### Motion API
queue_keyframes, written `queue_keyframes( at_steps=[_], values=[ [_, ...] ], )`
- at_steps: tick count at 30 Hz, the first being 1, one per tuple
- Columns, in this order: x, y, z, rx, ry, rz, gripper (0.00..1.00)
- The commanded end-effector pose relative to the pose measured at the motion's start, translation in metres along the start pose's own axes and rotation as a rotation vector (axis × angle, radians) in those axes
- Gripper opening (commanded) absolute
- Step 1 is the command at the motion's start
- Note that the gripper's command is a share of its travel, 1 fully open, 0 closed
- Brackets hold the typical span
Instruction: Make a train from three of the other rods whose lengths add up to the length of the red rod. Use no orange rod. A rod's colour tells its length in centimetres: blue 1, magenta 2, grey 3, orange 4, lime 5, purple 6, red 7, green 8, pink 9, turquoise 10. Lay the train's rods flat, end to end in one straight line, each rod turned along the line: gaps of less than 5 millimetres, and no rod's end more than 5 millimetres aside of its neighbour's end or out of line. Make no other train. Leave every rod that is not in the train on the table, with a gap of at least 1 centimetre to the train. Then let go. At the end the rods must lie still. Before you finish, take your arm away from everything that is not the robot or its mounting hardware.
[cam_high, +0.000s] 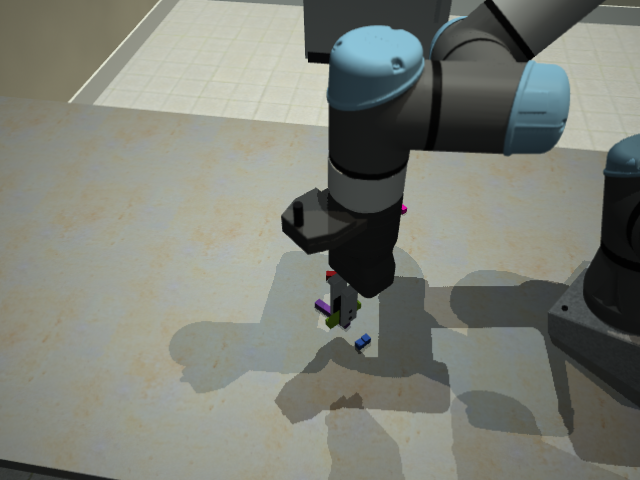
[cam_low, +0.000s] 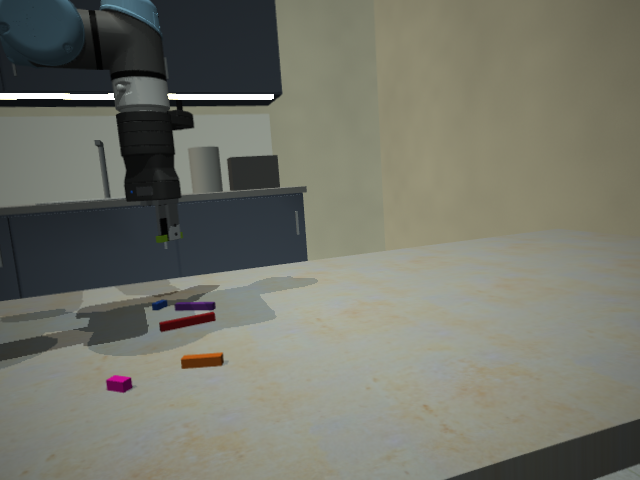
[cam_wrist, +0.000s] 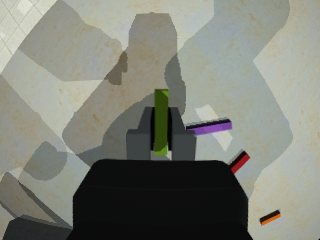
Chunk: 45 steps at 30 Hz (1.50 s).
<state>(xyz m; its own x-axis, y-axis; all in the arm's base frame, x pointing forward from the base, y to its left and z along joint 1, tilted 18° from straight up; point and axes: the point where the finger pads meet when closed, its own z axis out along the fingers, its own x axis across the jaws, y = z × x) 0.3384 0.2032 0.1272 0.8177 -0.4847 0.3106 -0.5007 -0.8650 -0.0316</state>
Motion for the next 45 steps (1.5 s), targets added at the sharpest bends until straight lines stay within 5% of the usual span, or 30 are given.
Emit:
queue_keyframes(
  at_steps=[1,20,45],
  values=[
    [-0.001,-0.001,0.0,0.001,0.001,0.007,0.24],
    [-0.001,-0.001,0.005,0.001,0.001,0.008,0.24],
    [-0.001,-0.001,0.085,0.001,0.001,0.008,0.24]
  ],
)
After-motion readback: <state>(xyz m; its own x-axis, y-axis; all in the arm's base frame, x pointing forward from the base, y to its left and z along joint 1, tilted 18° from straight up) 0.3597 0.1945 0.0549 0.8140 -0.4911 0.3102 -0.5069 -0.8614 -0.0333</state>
